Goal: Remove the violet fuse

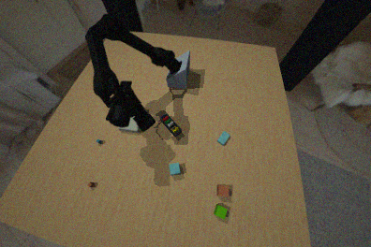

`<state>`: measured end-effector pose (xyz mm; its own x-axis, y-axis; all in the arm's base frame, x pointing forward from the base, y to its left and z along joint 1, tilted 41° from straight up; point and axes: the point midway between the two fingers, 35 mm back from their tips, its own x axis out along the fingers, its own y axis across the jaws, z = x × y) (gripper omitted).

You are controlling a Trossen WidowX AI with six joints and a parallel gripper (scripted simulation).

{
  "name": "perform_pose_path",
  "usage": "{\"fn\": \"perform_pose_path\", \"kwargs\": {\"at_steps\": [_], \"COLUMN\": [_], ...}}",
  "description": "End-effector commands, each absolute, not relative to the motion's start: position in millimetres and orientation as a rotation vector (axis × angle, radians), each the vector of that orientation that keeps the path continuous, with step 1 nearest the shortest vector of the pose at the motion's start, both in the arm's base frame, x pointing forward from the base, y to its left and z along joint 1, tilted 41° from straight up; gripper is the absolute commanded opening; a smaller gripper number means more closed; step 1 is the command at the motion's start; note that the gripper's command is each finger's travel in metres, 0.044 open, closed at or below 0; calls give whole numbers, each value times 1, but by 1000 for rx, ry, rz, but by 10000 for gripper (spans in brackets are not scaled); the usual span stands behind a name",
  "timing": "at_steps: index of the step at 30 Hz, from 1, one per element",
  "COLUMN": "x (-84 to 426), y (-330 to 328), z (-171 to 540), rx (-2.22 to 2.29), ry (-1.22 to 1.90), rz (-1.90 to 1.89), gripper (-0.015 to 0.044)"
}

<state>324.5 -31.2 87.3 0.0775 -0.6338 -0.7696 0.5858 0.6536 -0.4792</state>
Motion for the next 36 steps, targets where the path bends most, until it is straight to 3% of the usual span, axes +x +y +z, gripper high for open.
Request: {"fn": "perform_pose_path", "kwargs": {"at_steps": [1,10,36], "x": [320,304,307], "y": [-51,-94,-118], "z": [107,143,116], "rx": [-56,-73,-74], "ry": [1172,1161,1160], "rz": [-915,-932,-933], "gripper": [0,0,0]}}
